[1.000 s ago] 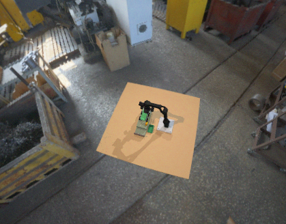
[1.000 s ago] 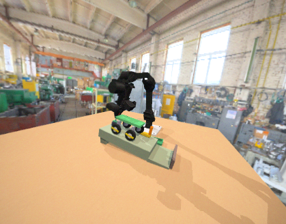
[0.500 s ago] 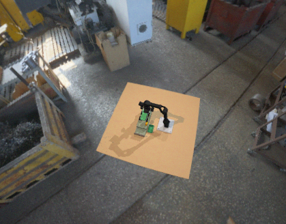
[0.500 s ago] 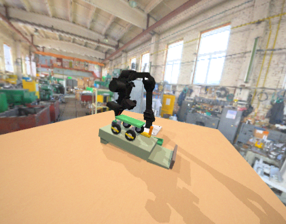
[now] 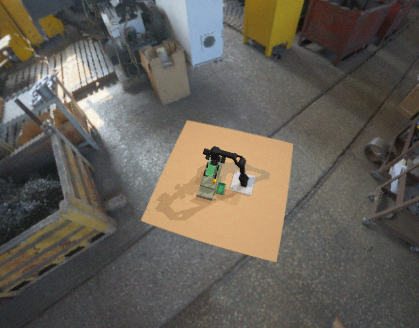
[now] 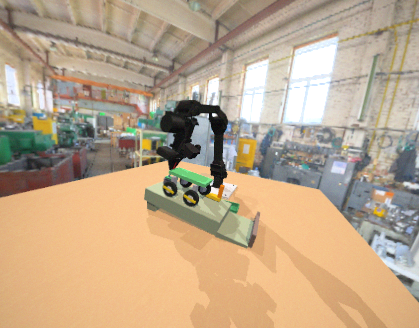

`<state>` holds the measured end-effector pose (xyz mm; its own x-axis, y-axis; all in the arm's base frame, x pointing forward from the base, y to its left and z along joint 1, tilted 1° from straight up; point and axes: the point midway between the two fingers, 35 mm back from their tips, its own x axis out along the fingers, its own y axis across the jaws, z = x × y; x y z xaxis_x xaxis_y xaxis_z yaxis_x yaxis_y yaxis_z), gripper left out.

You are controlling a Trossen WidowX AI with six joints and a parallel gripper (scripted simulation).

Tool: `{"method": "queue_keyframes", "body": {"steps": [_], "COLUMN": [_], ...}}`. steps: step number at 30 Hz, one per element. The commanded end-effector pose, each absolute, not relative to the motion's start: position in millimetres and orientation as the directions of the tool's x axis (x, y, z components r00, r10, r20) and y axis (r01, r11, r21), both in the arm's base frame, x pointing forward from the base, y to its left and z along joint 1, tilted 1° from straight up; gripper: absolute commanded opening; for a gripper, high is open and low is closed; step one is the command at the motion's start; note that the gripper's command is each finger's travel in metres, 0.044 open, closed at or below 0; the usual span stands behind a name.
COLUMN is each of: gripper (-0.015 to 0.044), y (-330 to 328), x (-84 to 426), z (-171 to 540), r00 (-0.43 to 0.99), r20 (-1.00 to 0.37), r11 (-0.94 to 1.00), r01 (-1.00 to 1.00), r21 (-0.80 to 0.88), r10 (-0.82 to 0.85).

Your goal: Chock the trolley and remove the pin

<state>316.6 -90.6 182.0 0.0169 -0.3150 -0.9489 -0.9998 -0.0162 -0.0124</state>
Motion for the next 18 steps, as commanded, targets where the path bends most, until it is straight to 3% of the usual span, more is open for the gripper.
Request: {"method": "queue_keyframes", "body": {"steps": [1,18], "gripper": [0.0000,0.0000], "y": [-91,-90], "x": [317,317], "z": [187,198], "r00": [0.023,0.023], "r20": [-0.947,-0.947], "r11": [-0.013,-0.013], "r01": [-1.000,-1.000], "r21": [-0.020,-0.020], "r10": [-0.320,-0.320]}}
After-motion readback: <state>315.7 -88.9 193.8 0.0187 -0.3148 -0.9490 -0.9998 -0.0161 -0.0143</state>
